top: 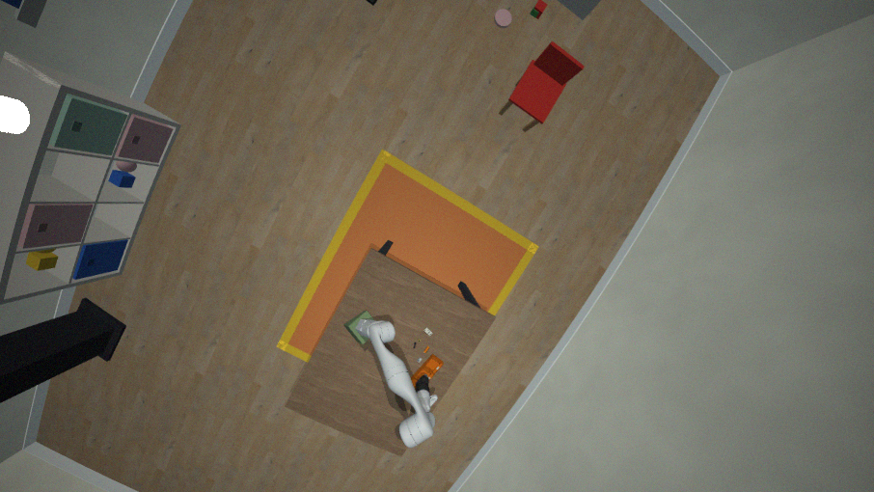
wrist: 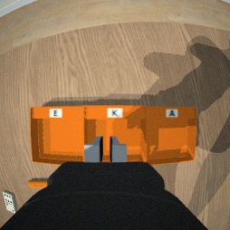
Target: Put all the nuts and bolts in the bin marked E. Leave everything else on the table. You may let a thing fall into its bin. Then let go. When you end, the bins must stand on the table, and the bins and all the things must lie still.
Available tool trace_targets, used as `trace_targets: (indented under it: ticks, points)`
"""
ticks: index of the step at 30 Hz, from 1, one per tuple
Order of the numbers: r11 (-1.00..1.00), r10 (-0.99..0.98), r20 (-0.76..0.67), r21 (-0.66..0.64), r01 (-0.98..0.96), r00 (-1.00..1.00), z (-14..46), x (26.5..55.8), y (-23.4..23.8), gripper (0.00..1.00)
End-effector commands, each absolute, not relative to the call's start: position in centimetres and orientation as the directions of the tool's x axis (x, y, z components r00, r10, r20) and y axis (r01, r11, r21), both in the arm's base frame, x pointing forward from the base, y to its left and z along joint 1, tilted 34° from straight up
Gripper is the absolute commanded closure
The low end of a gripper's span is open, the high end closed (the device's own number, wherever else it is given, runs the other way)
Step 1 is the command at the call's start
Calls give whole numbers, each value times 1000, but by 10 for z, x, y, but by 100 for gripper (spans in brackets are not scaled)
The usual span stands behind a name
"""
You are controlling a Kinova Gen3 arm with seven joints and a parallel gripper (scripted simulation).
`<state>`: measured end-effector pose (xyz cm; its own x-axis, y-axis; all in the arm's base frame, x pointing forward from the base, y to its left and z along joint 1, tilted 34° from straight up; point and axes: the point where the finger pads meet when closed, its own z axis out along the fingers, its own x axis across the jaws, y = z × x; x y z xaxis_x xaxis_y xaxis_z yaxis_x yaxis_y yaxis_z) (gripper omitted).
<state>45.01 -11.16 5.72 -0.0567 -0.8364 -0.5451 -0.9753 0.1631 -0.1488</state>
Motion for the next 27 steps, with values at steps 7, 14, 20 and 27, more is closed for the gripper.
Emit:
trace_targets:
  ticks: [7, 14, 20, 27]
  points:
    - [169, -840, -539, -156, -973, -59, 69, 449, -122, 69]
    - [169, -840, -539, -156, -973, -59, 85, 451, -97, 69]
    - [169, -840, -539, -156, -973, -59, 96, 452, -80, 69]
    - [169, -840, -539, -156, -973, -59, 114, 454, -51, 69]
